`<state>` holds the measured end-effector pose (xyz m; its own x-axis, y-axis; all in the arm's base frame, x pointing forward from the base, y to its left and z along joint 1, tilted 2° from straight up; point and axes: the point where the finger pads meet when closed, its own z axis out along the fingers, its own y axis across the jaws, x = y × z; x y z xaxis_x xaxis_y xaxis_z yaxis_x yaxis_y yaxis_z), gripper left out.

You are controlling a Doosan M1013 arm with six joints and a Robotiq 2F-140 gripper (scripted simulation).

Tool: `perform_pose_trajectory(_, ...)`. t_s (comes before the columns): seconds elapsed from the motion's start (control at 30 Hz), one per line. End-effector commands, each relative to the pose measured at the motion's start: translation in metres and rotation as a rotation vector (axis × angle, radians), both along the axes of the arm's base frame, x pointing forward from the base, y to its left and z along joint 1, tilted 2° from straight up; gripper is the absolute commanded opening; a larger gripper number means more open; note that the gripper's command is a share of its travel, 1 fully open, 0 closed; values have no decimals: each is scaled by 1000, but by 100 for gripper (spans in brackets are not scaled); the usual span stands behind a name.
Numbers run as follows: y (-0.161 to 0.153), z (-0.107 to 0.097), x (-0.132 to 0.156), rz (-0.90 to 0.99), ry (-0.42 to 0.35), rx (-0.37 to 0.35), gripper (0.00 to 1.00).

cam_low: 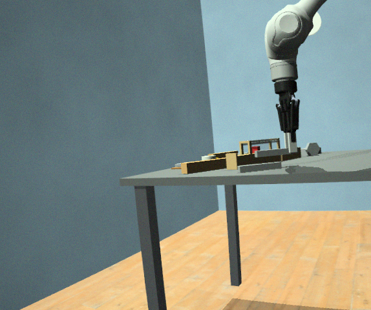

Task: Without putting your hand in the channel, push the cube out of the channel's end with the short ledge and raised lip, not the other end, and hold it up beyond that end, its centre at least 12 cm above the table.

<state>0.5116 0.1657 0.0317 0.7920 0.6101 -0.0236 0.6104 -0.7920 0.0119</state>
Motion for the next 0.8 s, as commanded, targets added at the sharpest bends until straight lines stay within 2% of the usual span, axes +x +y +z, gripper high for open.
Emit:
perform_pose_trajectory(0.0, 1, 47, 0, 0, 1, 0, 0)
perform_pose_trajectory(0.1, 2, 69, 1, 0, 1, 0, 0)
perform_pose_trajectory(0.17, 2, 74, 1, 0, 1, 0, 0)
perform_pose_trajectory(0.77, 2, 74, 1, 0, 1, 0, 0)
